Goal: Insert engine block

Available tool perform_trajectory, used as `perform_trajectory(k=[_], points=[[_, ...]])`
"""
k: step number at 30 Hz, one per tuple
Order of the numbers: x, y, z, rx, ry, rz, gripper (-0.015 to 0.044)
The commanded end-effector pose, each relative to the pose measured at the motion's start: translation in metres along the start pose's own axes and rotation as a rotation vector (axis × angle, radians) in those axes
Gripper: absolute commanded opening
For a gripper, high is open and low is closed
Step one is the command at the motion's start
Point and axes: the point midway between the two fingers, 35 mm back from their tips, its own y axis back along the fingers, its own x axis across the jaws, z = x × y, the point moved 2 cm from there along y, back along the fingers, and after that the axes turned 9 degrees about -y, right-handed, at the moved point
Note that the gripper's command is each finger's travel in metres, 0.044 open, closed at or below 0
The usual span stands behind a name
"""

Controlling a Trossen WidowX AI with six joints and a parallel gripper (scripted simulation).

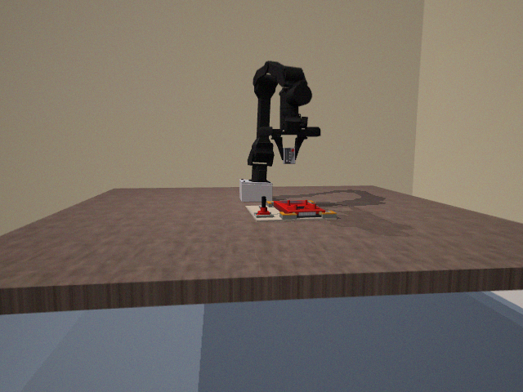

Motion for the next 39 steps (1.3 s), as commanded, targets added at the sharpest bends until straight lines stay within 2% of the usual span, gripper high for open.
perform_trajectory(k=[1, 3, 14, 34, 39], points=[[0.003, -0.031, 0.015, 0.012, 0.004, -0.002, 0.0000], [0.004, -0.041, 0.020, 0.012, 0.004, -0.002, 0.0000], [0.003, -0.038, 0.013, -0.059, 0.005, 0.008, 0.0000], [-0.002, -0.051, -0.019, -0.681, 0.005, 0.108, 0.0000], [-0.002, -0.059, -0.021, -0.703, 0.003, 0.113, 0.0000]])
